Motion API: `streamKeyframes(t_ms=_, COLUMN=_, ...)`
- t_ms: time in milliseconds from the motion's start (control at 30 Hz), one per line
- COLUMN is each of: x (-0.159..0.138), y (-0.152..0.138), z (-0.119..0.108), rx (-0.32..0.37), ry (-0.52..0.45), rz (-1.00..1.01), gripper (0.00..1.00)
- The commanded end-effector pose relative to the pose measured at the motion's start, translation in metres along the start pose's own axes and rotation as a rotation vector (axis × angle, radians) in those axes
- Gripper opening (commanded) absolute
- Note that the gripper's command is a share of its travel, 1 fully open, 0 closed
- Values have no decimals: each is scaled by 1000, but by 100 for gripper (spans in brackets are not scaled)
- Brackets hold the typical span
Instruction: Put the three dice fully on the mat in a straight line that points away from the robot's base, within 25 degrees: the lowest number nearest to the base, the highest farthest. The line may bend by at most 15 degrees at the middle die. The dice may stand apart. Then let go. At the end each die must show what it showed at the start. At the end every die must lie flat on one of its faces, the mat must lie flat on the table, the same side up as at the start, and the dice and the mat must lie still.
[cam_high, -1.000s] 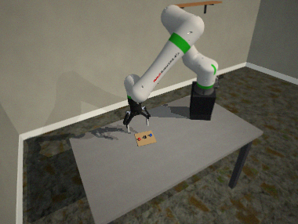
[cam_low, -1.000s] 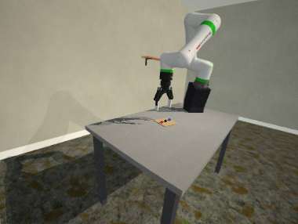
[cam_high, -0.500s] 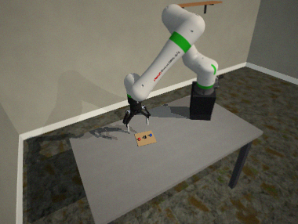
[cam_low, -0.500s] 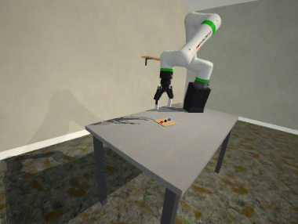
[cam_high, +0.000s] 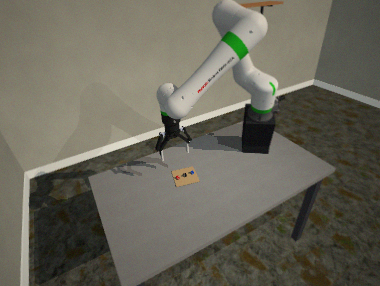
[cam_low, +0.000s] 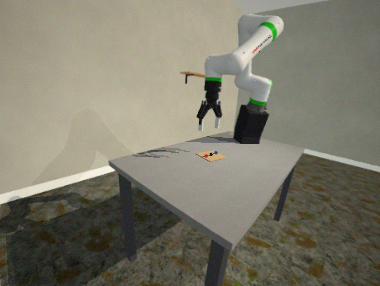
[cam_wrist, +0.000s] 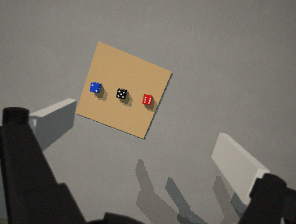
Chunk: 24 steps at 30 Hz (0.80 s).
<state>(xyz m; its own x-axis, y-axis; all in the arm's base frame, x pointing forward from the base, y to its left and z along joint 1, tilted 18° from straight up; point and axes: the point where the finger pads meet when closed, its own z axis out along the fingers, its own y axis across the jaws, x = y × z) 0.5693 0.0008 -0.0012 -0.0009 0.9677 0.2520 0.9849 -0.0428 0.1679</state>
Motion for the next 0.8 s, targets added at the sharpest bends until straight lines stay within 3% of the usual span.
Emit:
streamKeyframes(t_ms=0, x=0, y=0, z=-7, rx=0, ry=0, rz=0, gripper=100)
streamKeyframes(t_ms=767, x=0, y=0, z=-13, rx=0, ry=0, rz=0, gripper=100)
